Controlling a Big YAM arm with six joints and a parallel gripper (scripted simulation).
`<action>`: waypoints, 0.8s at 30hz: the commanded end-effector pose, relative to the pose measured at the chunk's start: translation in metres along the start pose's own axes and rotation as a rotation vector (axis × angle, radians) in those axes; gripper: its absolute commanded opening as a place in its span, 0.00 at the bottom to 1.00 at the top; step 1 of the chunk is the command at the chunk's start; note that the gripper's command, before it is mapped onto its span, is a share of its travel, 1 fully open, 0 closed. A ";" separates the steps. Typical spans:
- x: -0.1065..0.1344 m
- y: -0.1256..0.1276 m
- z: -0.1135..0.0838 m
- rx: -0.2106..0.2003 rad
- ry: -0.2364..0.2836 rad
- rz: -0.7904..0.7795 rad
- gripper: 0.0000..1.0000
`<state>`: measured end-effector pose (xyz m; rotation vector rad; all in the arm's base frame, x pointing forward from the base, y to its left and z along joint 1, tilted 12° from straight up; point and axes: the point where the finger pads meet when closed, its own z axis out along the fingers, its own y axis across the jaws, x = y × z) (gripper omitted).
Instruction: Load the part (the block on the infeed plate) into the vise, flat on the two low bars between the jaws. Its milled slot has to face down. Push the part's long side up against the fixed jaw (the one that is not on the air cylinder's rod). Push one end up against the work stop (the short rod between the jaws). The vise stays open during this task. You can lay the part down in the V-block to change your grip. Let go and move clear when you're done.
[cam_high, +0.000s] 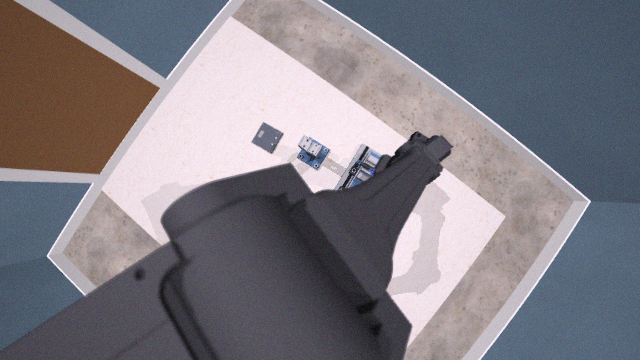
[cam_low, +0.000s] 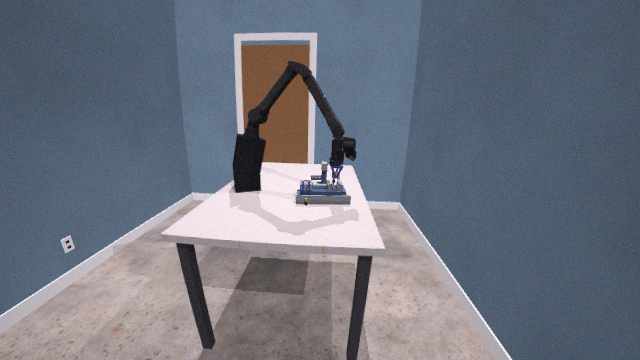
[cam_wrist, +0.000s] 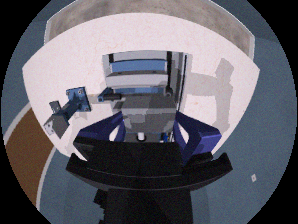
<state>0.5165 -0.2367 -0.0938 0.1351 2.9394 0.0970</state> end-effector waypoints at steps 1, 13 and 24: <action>-0.024 -0.002 -0.005 0.016 -0.038 -0.001 0.00; -0.023 -0.001 -0.004 0.015 -0.037 -0.001 0.00; -0.020 0.000 -0.002 0.013 -0.030 0.000 0.00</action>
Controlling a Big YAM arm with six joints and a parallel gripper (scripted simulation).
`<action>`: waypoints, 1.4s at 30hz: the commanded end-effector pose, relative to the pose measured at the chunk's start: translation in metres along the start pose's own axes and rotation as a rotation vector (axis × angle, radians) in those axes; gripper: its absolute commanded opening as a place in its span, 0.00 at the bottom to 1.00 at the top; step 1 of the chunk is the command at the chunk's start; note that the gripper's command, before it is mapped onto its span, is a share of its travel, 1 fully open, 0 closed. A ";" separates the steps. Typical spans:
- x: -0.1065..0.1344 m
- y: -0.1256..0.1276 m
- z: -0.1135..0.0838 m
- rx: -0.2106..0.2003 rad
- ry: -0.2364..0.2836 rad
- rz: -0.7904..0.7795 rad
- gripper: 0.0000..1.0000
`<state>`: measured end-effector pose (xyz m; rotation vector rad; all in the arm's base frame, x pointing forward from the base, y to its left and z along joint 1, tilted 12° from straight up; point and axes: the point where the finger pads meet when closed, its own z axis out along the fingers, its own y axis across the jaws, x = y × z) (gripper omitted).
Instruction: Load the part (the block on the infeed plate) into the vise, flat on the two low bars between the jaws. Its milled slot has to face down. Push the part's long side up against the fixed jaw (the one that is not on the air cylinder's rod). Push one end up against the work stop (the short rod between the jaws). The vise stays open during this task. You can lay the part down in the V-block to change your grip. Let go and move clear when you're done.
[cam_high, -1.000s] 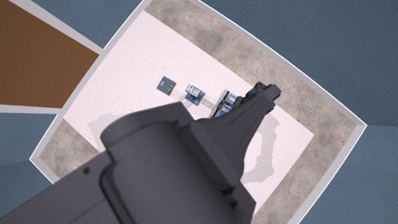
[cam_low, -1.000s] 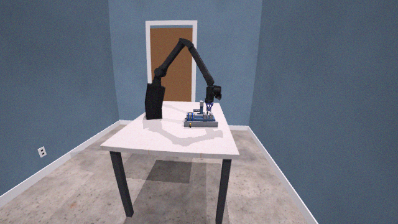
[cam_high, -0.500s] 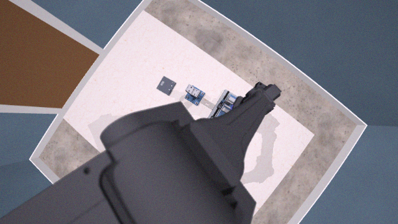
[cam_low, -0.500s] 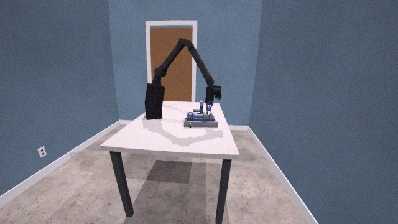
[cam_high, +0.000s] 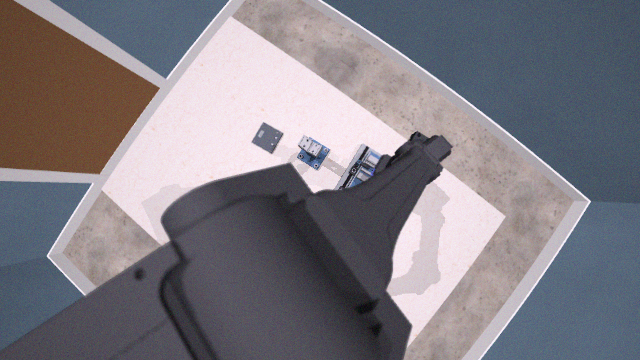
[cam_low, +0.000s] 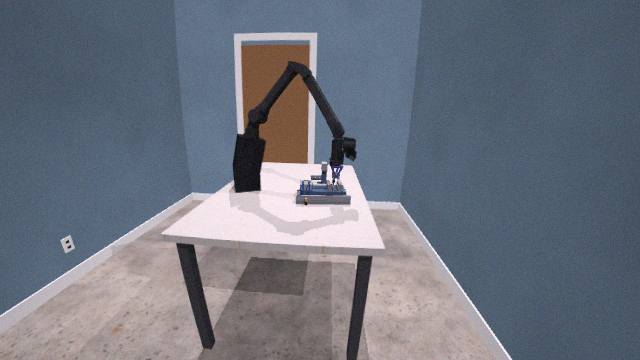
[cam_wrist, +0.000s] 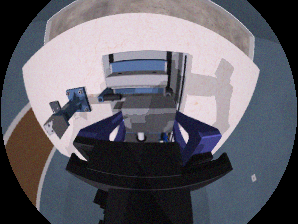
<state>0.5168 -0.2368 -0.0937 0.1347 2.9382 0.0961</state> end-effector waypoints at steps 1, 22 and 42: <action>-0.019 0.000 -0.002 0.012 -0.029 0.000 0.00; -0.012 0.002 0.002 0.008 -0.017 0.001 0.00; -0.006 0.004 0.005 0.004 -0.008 0.002 0.00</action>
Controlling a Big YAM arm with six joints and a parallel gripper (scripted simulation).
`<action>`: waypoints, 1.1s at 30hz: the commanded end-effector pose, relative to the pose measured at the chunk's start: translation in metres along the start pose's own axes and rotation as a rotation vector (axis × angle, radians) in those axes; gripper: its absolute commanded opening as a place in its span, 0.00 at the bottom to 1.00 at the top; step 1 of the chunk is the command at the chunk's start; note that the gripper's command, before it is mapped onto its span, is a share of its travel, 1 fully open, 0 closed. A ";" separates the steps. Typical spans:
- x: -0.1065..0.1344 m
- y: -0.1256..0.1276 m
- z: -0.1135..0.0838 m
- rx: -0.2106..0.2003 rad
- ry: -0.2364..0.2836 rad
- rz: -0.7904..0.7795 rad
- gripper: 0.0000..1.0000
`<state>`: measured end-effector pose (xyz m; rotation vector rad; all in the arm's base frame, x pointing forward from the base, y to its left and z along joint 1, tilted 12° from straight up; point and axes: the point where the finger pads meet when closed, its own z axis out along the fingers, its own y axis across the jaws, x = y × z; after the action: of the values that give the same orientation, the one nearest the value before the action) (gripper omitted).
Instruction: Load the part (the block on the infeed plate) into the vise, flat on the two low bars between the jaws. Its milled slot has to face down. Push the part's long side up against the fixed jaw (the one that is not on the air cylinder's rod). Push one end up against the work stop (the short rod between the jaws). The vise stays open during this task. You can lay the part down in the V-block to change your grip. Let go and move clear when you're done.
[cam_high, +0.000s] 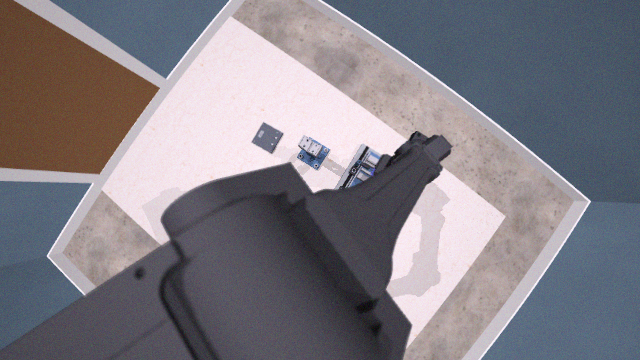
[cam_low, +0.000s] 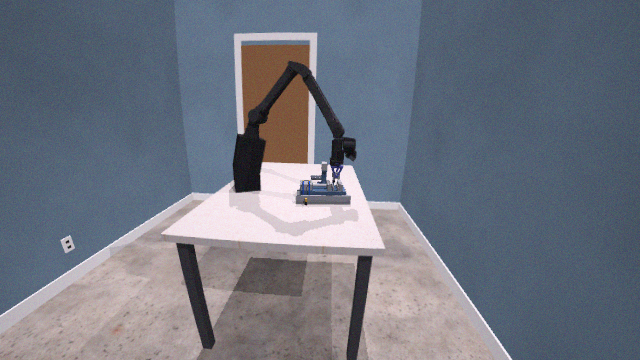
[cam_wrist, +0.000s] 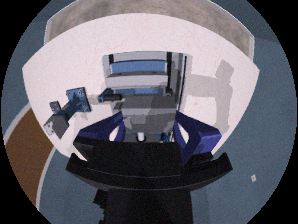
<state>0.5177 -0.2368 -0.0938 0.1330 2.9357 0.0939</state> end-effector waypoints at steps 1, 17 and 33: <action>-0.005 0.004 0.005 0.003 -0.005 0.003 0.00; -0.002 0.005 0.006 0.001 0.000 0.003 0.00; -0.002 0.005 0.006 0.001 0.000 0.003 0.00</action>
<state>0.5179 -0.2368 -0.0939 0.1327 2.9350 0.0933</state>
